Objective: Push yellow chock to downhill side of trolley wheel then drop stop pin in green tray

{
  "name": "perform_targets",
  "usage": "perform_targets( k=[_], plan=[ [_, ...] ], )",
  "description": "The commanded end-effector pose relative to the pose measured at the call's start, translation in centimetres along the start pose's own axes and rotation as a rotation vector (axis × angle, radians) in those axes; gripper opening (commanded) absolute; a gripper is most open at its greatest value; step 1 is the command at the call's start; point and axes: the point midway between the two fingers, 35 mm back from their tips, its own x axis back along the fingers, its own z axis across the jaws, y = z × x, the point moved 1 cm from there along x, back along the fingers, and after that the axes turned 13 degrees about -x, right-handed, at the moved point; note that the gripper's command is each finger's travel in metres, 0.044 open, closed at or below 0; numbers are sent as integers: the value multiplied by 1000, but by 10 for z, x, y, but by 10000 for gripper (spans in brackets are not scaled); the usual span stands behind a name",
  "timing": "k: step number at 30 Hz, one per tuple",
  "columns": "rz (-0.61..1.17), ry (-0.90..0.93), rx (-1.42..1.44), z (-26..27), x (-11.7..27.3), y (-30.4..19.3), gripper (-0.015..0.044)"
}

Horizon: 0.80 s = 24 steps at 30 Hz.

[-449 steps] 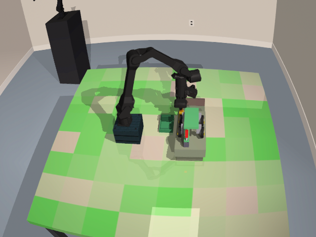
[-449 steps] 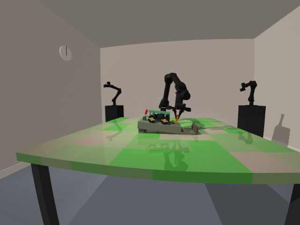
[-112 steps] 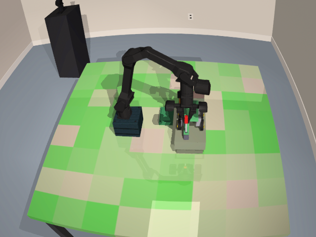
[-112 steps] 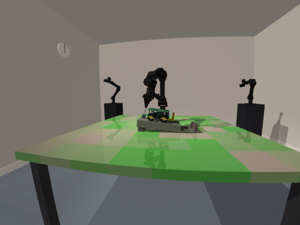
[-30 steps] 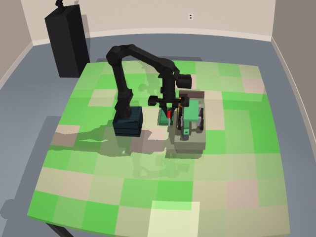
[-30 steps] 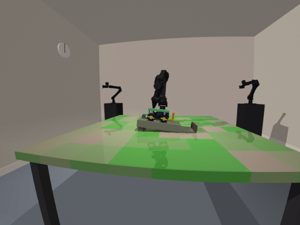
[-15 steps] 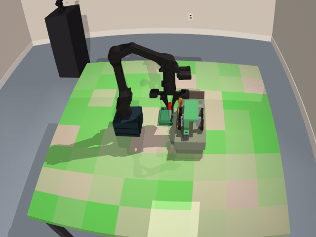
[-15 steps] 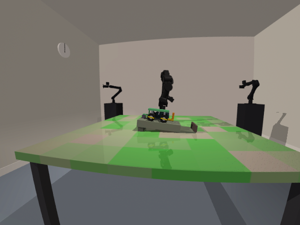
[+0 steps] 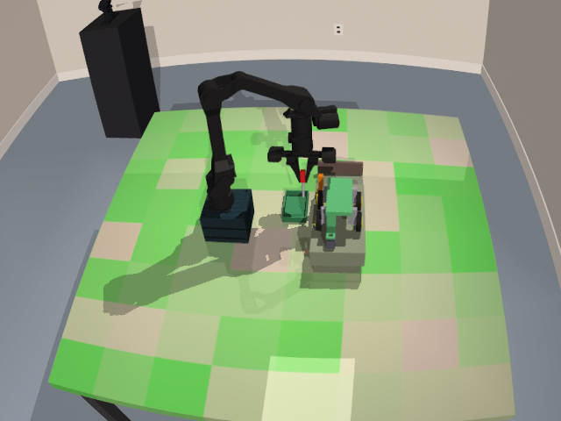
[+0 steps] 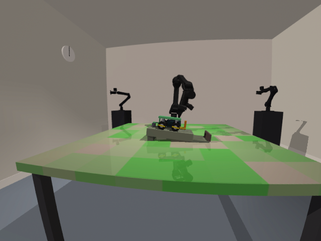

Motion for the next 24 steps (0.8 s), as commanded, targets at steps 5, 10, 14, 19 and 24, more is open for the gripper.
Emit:
perform_targets(
  k=[5, 10, 14, 19, 24],
  plan=[
    [-2, 6, -1, 7, 5, 30, 0],
    [-3, 7, -1, 8, 6, 35, 0],
    [-17, 5, 69, 8, 6, 35, 0],
    [-48, -1, 222, 9, 6, 33, 0],
    [-77, -9, 374, 9, 5, 32, 0]
  ],
)
